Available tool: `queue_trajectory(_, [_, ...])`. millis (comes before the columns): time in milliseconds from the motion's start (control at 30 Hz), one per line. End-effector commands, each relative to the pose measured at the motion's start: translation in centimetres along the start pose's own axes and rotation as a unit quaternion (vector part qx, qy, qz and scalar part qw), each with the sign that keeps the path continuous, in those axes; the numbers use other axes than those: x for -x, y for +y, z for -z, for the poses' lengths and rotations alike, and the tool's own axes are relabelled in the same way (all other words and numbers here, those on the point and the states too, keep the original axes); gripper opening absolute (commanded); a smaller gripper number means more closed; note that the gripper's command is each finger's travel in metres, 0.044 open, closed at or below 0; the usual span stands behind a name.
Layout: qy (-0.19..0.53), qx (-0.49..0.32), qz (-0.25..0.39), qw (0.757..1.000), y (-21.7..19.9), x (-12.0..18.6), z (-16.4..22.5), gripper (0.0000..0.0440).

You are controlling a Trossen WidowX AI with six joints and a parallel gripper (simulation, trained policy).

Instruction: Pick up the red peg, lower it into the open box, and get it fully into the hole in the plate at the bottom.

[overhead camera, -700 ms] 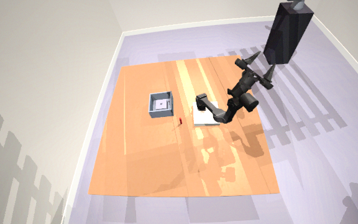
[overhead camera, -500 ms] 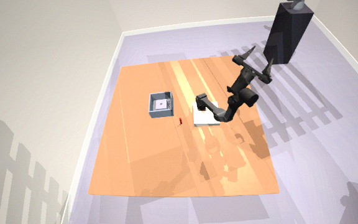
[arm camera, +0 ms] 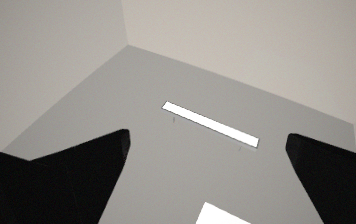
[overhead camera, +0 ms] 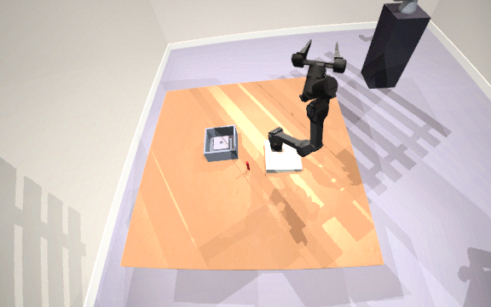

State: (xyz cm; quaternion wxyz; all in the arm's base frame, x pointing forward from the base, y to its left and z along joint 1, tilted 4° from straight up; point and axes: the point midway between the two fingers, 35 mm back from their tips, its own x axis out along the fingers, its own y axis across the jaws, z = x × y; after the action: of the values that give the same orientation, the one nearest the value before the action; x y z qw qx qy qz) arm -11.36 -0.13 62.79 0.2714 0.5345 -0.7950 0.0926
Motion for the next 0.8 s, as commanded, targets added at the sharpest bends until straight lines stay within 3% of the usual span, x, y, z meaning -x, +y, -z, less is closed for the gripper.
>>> queue_trajectory(0, [-0.019,0.032,0.037,0.999,-2.5,-1.2,-1.3,0.044])
queue_trajectory(367, [-0.081,0.146,0.176,0.97,-12.1,-3.8,-6.1,0.044])
queue_trajectory(767, [-0.115,0.27,0.325,0.899,-21.8,-3.1,-11.4,0.044])
